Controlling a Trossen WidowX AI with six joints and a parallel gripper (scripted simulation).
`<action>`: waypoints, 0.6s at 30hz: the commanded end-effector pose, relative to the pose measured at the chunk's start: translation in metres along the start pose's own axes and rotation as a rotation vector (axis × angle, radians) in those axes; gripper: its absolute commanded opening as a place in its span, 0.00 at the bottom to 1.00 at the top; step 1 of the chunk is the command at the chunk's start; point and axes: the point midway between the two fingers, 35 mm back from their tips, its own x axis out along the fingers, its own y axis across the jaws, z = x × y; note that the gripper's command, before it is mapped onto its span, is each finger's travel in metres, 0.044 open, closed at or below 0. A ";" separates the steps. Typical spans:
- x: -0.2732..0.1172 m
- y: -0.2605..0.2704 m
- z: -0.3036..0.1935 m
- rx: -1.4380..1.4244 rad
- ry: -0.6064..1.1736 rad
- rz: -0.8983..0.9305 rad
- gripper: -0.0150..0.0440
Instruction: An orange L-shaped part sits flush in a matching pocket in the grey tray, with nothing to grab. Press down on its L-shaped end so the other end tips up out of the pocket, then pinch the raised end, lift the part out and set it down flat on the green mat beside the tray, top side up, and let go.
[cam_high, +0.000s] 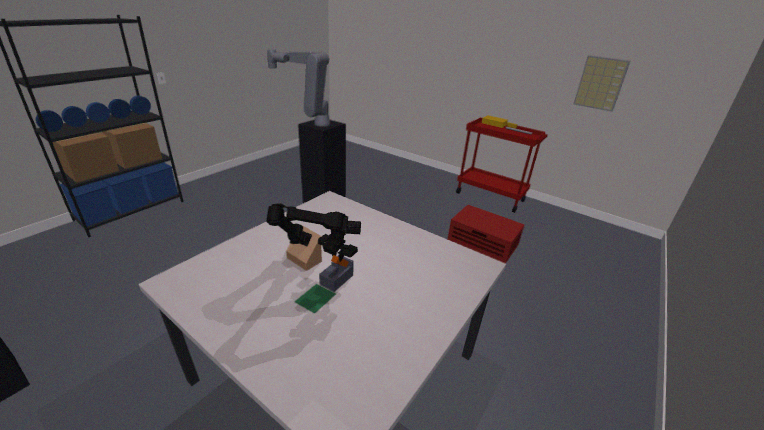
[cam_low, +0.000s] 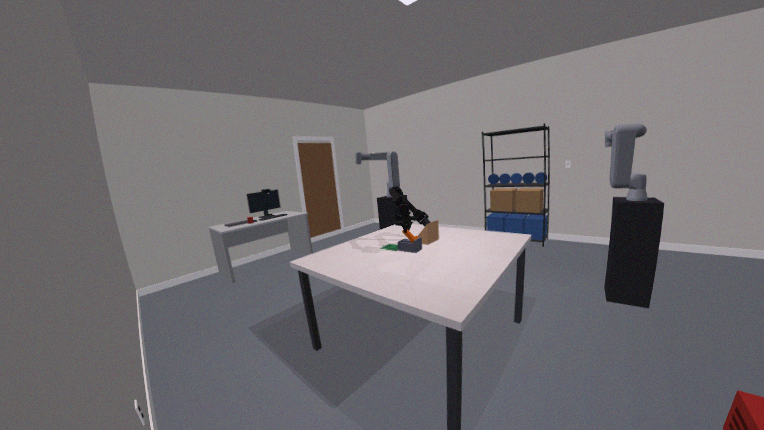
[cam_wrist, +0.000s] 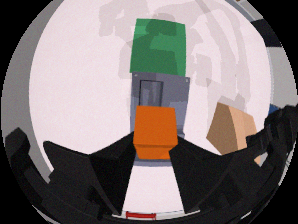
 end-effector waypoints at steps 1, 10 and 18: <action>-0.006 0.002 0.000 0.010 0.006 0.002 0.25; -0.021 0.002 0.000 0.010 0.006 0.002 0.25; -0.024 0.001 0.000 0.010 0.006 0.002 0.25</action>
